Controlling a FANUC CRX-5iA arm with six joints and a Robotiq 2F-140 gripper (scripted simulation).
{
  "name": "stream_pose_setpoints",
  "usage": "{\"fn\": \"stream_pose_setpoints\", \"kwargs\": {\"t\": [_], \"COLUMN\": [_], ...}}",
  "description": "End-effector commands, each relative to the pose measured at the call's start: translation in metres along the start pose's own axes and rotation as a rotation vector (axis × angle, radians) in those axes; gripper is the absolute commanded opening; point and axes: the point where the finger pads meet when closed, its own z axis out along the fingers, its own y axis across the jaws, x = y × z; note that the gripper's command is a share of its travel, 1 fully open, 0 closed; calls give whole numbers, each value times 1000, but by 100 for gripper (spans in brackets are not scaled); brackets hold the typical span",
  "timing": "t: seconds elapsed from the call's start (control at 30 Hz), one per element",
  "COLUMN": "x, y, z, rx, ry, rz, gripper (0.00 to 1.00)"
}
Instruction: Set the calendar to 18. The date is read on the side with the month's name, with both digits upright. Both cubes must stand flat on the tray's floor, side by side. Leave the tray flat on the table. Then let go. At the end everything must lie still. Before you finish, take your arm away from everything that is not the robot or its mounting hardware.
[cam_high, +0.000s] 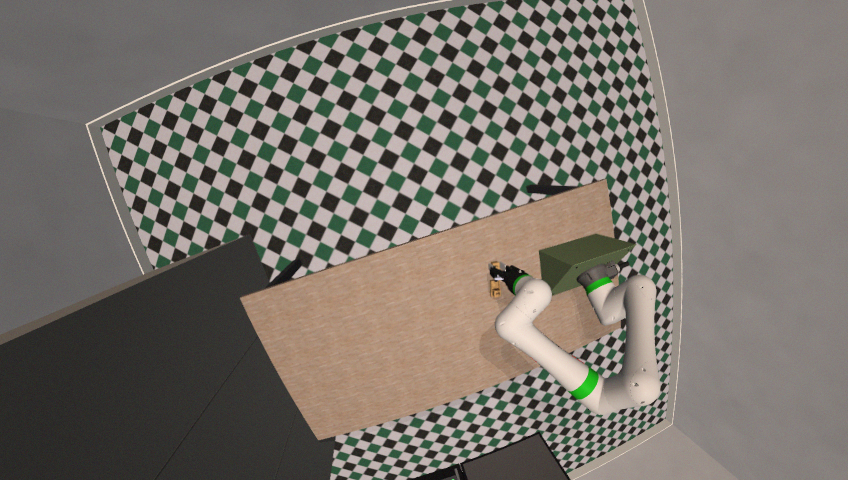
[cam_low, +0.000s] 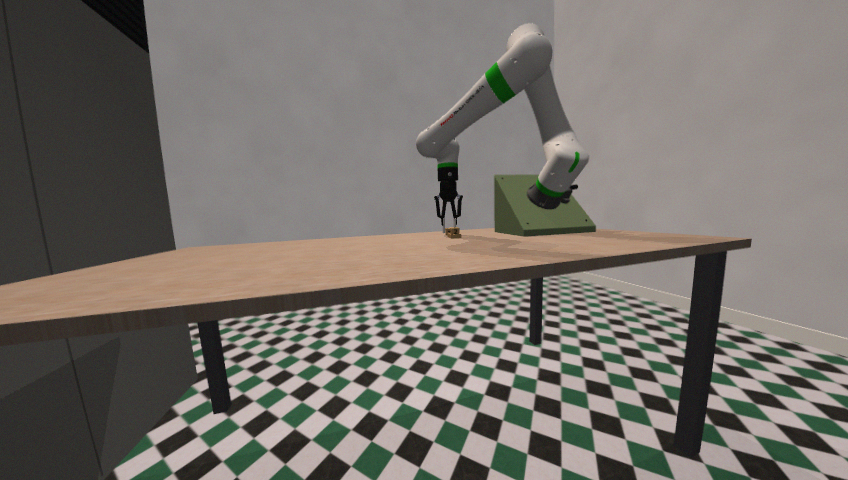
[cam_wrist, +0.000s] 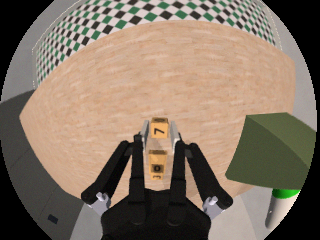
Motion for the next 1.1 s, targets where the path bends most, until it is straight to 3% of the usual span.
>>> {"fn": "stream_pose_setpoints", "kwargs": {"t": [0.0, 0.27, 0.3, 1.07], "x": [0, 0, 0, 0], "y": [0, 0, 0, 0], "z": [0, 0, 0, 0], "rx": [0, 0, 0, 0], "ry": [0, 0, 0, 0], "rz": [0, 0, 0, 0], "gripper": [29, 29, 17, 17]}}
